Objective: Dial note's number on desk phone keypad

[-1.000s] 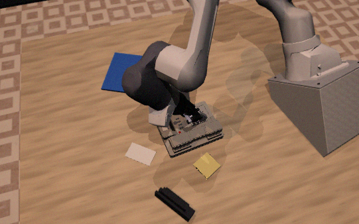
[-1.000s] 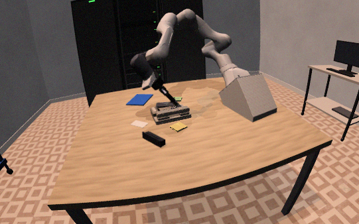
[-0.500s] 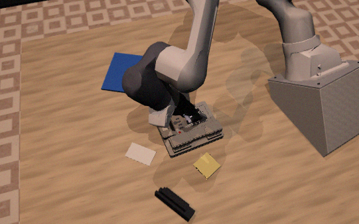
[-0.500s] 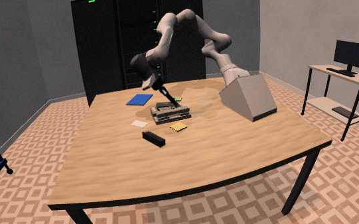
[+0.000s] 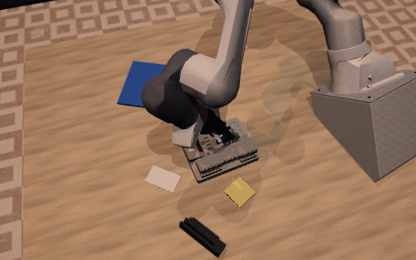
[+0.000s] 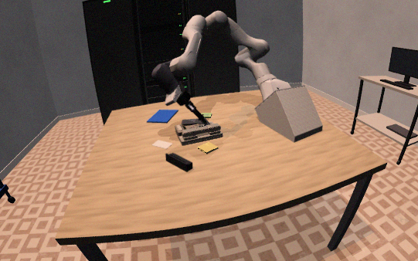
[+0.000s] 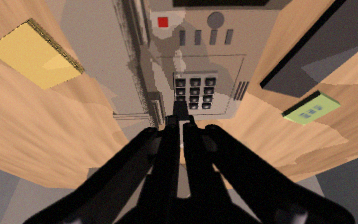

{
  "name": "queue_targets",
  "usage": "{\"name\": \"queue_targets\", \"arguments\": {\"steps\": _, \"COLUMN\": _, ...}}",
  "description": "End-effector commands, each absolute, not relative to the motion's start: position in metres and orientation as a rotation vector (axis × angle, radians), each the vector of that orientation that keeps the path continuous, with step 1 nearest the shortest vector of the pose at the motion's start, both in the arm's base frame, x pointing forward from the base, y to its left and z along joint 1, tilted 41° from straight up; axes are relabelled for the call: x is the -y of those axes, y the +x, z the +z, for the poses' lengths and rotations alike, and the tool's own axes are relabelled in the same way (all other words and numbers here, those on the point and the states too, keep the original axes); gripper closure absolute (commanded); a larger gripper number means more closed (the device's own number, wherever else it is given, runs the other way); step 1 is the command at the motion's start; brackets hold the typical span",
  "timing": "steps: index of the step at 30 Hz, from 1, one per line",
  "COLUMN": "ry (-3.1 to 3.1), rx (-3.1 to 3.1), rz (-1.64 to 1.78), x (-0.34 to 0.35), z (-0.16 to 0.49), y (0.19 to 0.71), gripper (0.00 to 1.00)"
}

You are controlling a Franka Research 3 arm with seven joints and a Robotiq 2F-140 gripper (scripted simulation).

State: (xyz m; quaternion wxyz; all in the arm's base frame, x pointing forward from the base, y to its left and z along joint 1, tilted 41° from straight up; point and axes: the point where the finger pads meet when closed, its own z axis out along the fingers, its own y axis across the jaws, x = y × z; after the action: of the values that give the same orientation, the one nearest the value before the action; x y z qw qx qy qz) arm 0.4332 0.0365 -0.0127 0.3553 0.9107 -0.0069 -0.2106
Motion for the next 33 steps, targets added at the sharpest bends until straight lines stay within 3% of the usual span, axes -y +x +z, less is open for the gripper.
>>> {"name": "queue_targets", "arguments": {"steps": 1, "ry": 2.353, "rx": 0.024, "rz": -0.541, "x": -0.0345, "z": -0.0136, "y": 0.4342, "gripper": 1.0}}
{"name": "queue_targets", "arguments": {"steps": 33, "ry": 2.353, "rx": 0.024, "rz": -0.541, "x": -0.0403, "z": -0.0066, "y": 0.4323, "gripper": 1.0}}
